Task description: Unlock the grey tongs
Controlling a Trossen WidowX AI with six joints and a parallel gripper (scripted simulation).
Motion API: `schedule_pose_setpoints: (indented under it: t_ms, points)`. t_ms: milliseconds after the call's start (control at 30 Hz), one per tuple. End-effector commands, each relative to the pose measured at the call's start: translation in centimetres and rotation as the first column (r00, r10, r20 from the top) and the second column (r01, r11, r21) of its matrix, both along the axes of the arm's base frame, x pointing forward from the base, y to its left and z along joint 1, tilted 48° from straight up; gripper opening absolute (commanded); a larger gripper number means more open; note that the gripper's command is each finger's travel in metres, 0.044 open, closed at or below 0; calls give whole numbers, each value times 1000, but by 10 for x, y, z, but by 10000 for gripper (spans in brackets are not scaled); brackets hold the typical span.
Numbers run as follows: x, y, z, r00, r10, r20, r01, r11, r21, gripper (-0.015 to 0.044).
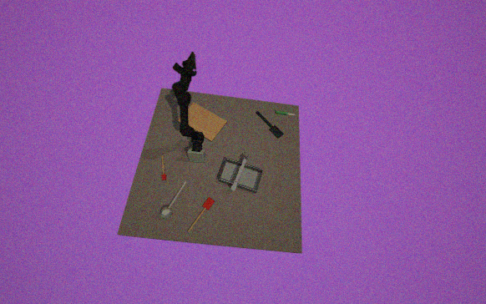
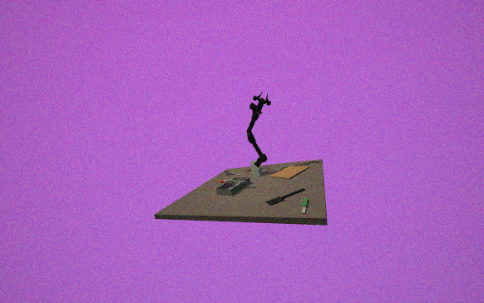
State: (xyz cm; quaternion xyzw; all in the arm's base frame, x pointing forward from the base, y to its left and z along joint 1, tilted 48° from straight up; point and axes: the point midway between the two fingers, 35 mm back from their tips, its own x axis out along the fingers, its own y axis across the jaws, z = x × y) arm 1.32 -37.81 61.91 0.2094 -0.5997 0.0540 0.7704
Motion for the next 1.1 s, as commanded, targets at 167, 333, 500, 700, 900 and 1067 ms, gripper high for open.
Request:
schedule_pose_setpoints:
  t_ms: [167,333,500,700,900,1067]
  points:
    - [-33,102,47,993,-109,53,118,969,-218,260]
    - [-41,168,66,976,-202,78,217,910,-353,260]
    - [-40,223,74,970,-222,96,241,860,-450,260]
    - [-35,277,78,949,-294,116,308,779,-545,260]
    - [-20,335,78,926,-347,150,358,680,-640,260]
    - [0,385,72,901,-395,180,395,572,-719,260]
